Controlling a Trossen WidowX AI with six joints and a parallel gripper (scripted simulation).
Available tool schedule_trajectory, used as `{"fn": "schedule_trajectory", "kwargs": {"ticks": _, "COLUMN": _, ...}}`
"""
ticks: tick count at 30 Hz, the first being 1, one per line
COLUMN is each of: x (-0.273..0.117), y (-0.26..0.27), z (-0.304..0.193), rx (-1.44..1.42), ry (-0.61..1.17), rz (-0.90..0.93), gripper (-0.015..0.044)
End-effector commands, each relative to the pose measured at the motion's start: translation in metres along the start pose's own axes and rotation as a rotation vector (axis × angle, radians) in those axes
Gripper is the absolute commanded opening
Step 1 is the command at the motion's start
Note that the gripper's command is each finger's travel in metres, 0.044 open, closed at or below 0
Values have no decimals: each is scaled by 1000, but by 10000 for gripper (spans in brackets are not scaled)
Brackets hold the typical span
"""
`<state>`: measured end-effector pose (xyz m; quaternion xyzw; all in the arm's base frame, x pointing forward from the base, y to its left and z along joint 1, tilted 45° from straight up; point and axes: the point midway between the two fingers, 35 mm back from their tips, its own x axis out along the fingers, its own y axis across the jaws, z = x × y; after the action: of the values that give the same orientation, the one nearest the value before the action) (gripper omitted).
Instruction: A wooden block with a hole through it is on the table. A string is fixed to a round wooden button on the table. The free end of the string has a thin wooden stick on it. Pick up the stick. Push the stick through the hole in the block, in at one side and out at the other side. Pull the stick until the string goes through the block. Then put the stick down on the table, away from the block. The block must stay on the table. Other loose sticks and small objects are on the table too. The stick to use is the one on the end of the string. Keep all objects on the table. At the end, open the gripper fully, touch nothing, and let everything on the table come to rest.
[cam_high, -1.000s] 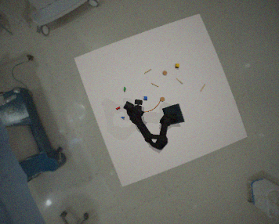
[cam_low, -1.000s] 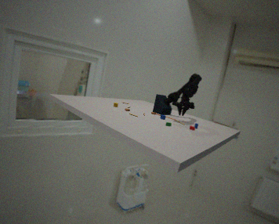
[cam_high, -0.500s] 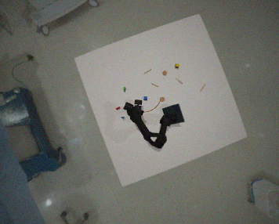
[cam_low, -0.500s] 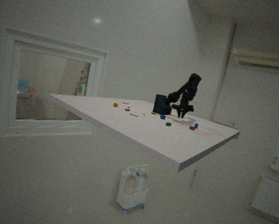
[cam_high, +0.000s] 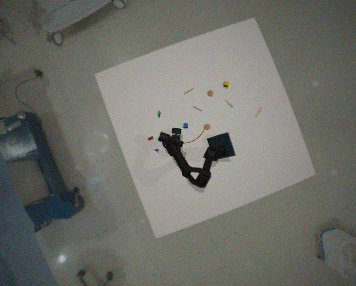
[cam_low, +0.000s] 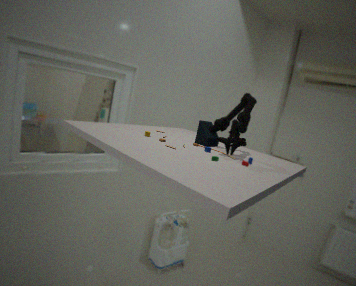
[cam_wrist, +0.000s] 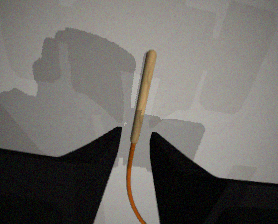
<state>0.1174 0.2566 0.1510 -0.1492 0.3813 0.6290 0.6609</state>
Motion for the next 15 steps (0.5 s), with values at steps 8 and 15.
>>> {"fn": "schedule_trajectory", "kwargs": {"ticks": 8, "x": 10, "y": 0, "z": -4, "rx": 9, "ry": 8, "rz": -1, "gripper": 124}}
{"fn": "schedule_trajectory", "kwargs": {"ticks": 15, "x": 9, "y": 1, "z": -3, "rx": 4, "ry": 5, "rz": 3, "gripper": 98}}
